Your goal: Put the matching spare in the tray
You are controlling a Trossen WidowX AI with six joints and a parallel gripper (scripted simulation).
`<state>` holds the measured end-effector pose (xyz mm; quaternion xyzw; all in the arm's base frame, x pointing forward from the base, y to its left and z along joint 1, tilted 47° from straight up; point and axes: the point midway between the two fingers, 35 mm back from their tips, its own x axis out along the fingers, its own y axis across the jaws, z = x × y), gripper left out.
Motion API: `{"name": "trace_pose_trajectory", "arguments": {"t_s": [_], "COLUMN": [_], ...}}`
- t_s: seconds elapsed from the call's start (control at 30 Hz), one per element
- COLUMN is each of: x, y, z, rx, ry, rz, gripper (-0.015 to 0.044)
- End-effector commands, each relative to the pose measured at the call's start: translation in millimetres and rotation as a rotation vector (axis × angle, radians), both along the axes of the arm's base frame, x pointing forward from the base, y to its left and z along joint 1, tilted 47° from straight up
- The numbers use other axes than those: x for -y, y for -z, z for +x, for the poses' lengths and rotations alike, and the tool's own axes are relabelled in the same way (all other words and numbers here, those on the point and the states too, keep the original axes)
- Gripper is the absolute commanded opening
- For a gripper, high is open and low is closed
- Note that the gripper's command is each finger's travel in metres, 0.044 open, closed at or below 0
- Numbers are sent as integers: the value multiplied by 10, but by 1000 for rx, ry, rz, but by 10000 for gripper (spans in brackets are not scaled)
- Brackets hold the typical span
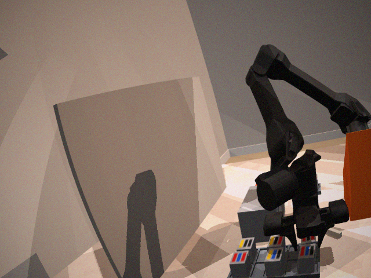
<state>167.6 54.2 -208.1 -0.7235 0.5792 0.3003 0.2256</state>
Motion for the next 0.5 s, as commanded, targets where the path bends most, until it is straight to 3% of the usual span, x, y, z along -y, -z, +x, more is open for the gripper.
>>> {"name": "trace_pose_trajectory", "arguments": {"t_s": [0.0,0.23,0.37,0.47], "x": [0,0,0,0], "y": [0,0,0,0], "z": [0,0,0,0], "rx": [0,0,0,0], "ry": [0,0,0,0], "rz": [0,0,0,0], "gripper": [169,122,17,0]}}
